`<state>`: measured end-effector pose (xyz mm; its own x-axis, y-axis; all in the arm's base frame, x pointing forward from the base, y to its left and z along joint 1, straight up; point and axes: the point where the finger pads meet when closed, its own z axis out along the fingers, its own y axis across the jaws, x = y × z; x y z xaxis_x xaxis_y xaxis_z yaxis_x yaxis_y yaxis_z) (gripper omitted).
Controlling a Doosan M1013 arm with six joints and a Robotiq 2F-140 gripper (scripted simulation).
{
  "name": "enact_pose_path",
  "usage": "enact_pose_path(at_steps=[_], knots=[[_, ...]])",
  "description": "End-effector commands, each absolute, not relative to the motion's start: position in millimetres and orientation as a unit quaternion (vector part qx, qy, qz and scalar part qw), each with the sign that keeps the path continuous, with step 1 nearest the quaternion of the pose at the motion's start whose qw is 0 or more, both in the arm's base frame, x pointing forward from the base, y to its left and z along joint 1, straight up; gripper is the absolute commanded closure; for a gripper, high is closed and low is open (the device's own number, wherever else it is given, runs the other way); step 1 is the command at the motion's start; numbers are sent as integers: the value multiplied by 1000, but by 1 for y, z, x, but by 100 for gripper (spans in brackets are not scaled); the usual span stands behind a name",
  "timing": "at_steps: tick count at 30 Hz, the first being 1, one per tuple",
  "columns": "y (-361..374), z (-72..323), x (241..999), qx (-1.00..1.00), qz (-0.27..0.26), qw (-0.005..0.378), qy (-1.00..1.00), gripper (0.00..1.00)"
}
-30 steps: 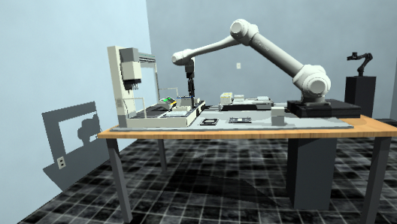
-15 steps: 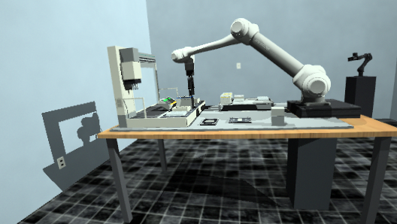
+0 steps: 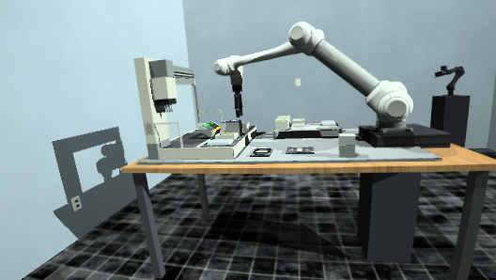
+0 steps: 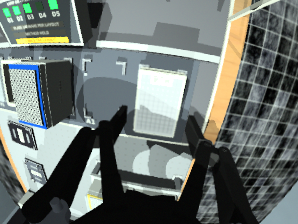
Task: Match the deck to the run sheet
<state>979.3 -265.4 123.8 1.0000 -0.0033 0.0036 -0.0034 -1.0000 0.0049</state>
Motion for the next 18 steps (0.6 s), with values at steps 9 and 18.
enact_pose_path(at_steps=[9,18], knots=[[-265,142,980,1000,3,2,-2,34],[-265,154,979,1000,3,2,-2,34]])
